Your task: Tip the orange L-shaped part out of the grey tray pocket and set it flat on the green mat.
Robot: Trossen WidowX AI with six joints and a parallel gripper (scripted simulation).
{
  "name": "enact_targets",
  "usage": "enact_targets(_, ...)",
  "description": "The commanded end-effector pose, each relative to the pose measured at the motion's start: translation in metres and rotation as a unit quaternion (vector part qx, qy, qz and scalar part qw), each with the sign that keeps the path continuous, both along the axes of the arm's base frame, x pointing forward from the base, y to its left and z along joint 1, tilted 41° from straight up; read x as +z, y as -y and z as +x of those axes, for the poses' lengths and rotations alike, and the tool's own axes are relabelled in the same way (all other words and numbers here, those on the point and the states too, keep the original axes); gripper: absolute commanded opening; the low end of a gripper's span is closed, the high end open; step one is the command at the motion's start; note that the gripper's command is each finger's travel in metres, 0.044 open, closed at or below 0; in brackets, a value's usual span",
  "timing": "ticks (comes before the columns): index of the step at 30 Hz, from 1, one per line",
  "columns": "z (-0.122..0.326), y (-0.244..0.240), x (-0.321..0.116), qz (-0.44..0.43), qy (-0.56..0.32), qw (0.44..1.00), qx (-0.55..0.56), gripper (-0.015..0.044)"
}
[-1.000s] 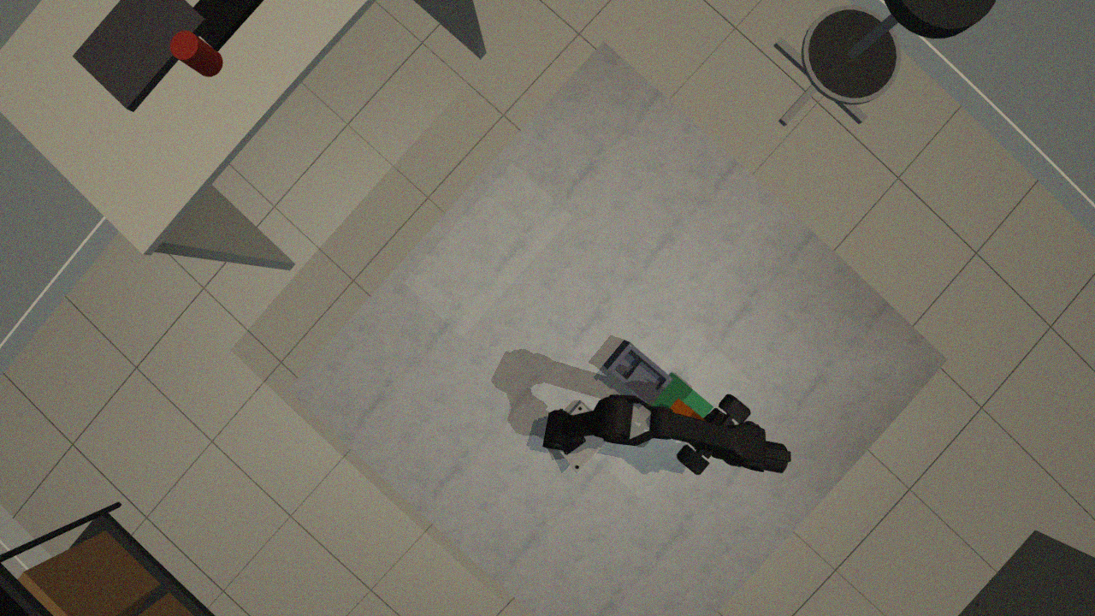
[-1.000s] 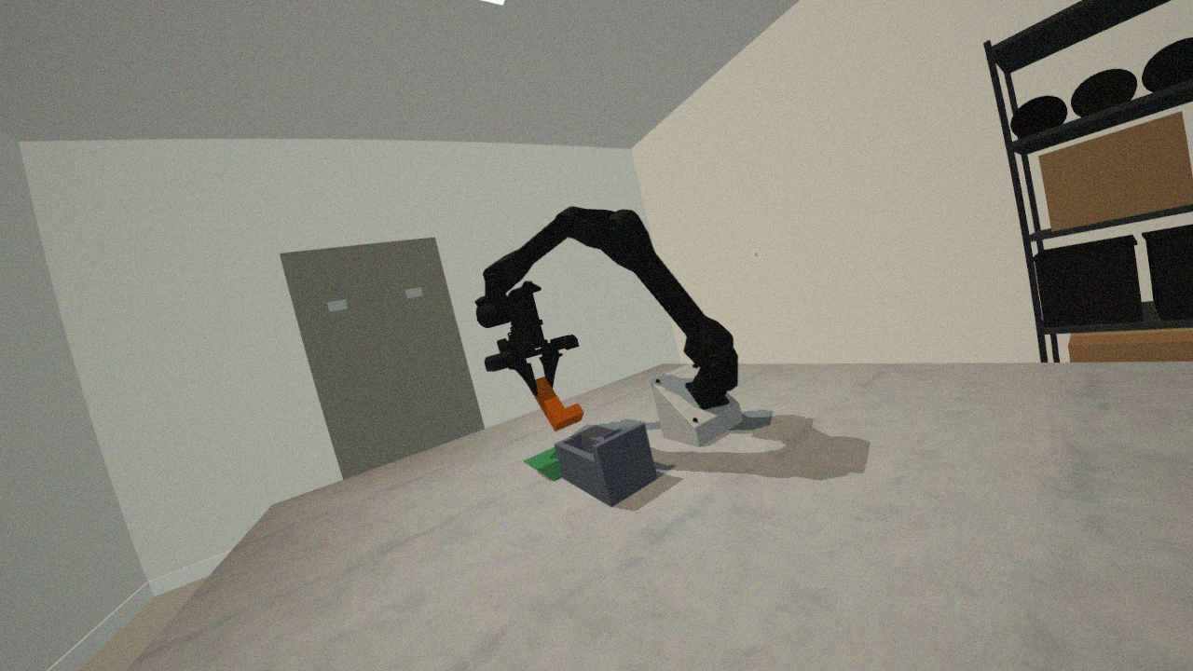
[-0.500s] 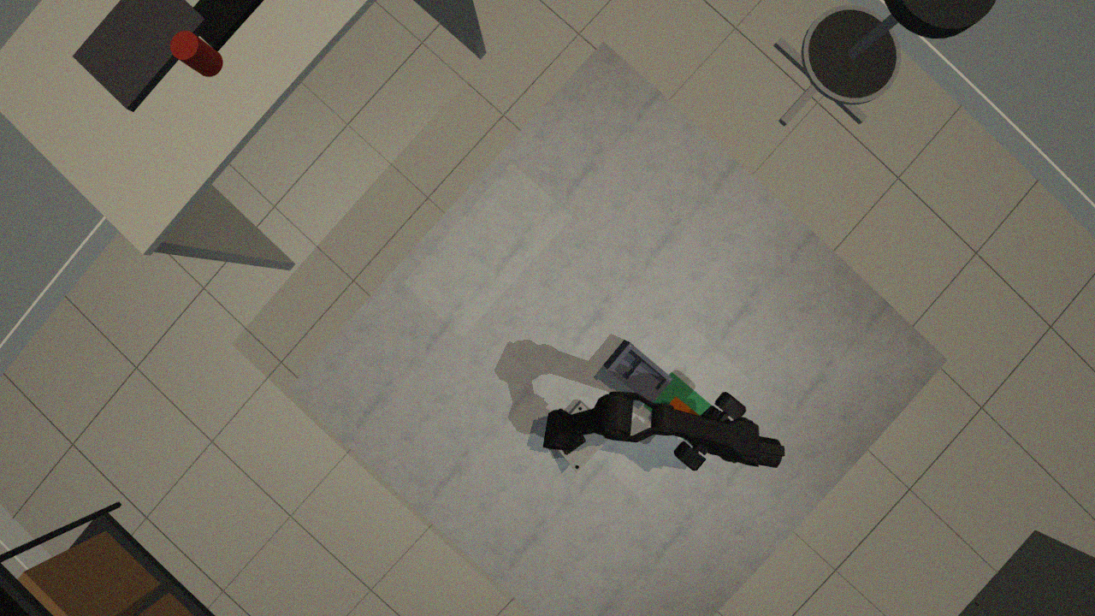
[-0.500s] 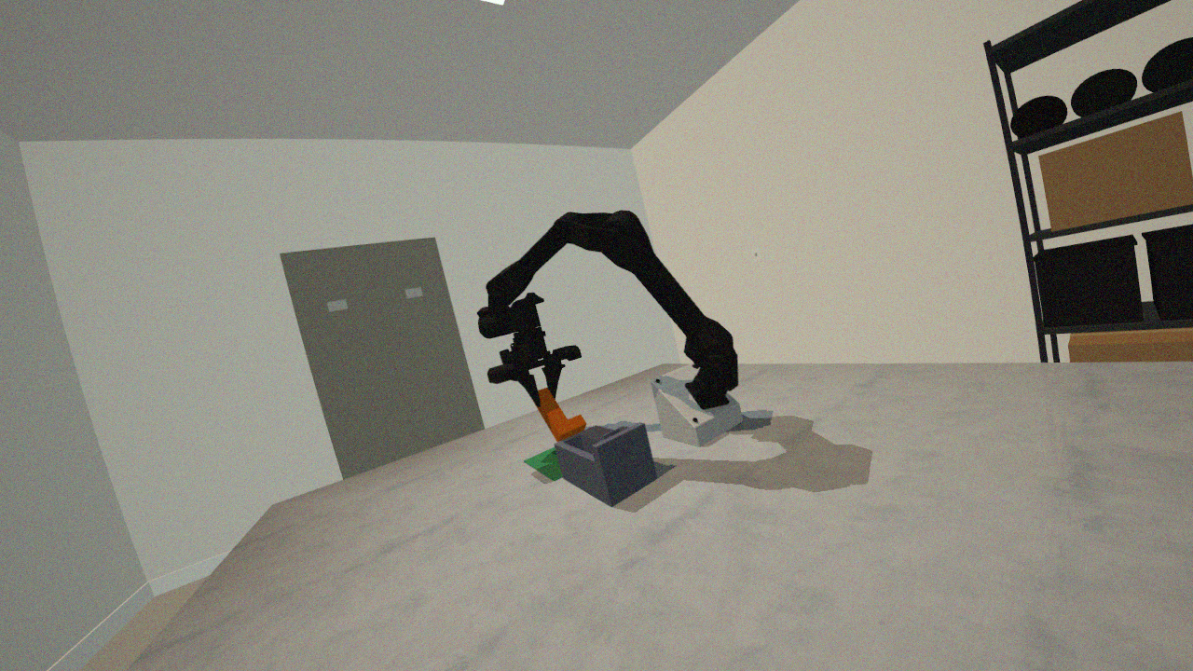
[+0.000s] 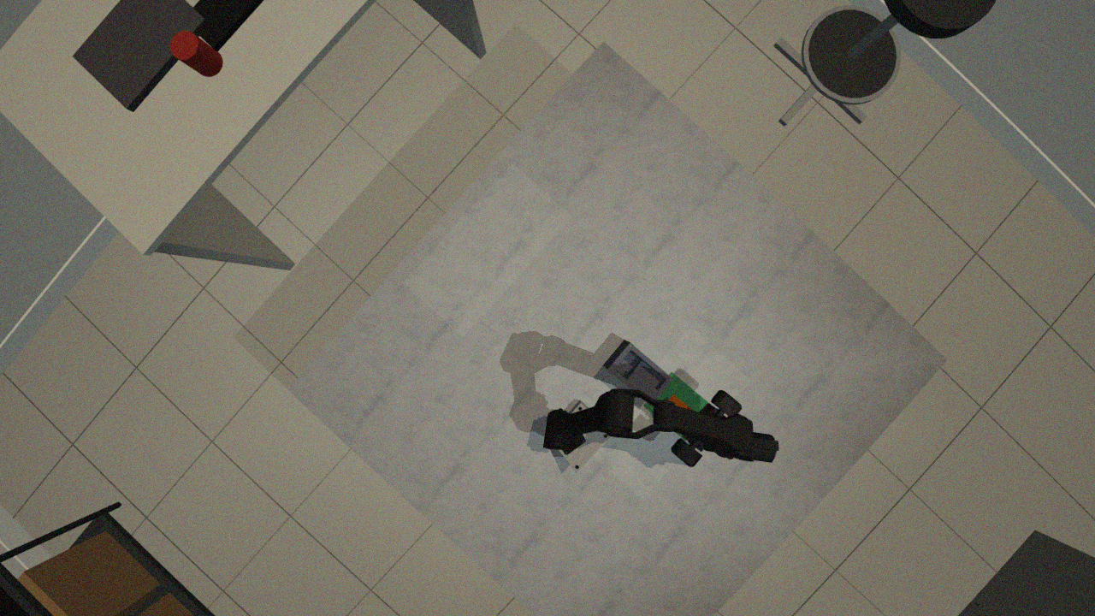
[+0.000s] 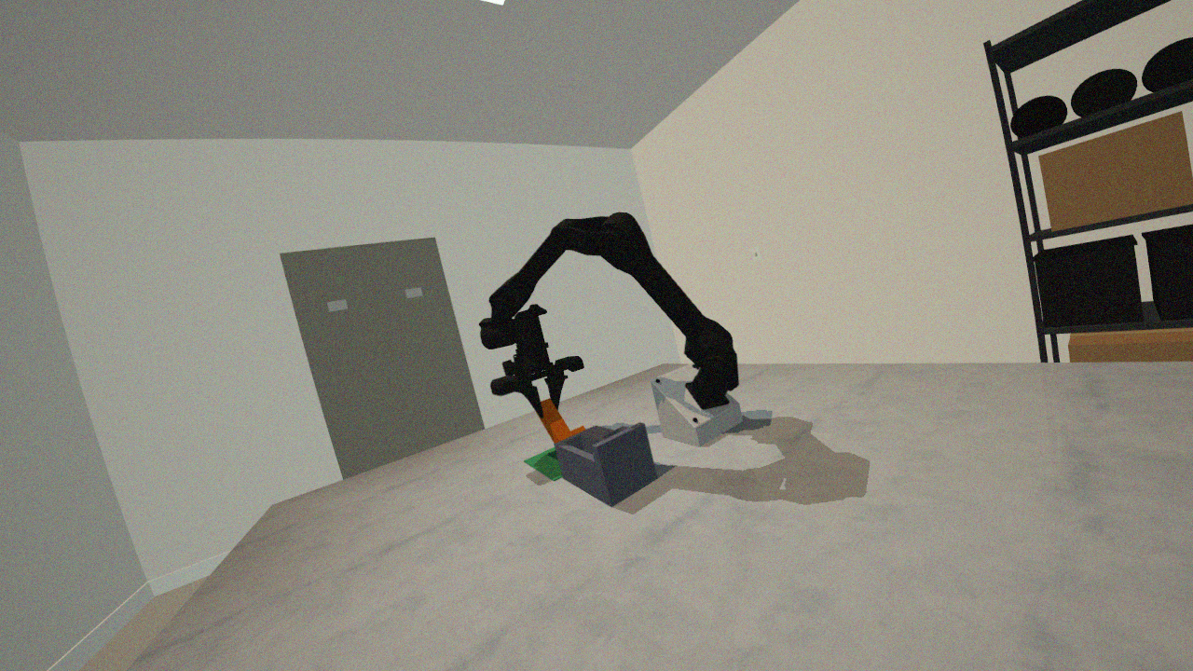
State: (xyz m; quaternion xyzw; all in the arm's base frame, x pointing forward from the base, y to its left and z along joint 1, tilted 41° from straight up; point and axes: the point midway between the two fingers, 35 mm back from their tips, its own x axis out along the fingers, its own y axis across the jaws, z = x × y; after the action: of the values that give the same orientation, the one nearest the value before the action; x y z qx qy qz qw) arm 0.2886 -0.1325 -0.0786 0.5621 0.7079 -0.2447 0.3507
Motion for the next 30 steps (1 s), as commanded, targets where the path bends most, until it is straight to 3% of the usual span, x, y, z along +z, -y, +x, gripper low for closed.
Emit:
enact_targets(1, -0.0011, -0.0051, -0.0048, 0.002, -0.001, 1.0, -0.003, 0.0)
enact_targets(18, -0.0029, -0.0102, -0.0113, 0.001, -0.001, 1.0, 0.0, 0.0)
enact_targets(30, 0.0002, -0.0015, -0.0022, 0.001, -0.001, 1.0, 0.0, 0.0315)
